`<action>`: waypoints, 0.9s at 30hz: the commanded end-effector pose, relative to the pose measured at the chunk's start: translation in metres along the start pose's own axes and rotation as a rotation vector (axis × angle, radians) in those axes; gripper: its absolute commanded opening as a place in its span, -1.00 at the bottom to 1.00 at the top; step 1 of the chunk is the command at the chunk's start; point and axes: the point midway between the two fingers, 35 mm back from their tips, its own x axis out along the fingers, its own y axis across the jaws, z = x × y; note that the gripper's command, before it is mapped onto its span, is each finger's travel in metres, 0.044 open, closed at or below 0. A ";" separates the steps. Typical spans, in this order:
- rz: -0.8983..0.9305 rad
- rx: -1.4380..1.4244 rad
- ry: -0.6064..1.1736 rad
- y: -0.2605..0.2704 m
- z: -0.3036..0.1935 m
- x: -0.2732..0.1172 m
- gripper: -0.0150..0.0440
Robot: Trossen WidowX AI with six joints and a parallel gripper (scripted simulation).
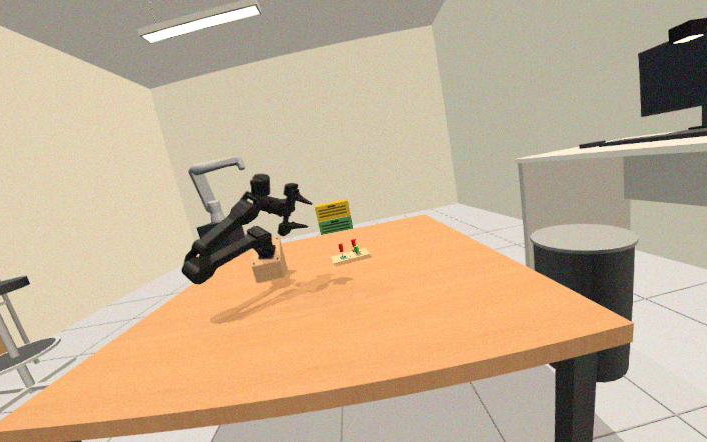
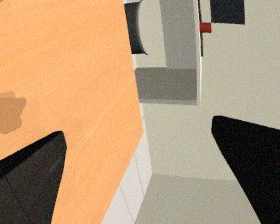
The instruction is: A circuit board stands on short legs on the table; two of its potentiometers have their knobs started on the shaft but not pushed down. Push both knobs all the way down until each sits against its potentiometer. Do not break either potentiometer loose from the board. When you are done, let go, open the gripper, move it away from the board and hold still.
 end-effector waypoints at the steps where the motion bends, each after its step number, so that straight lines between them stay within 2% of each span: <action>1: 0.001 0.003 -0.001 0.000 0.000 0.000 0.78; 15: 0.158 0.217 -0.060 -0.018 0.024 0.019 -0.47; 27: 0.359 0.407 -0.056 -0.020 0.051 0.045 -0.49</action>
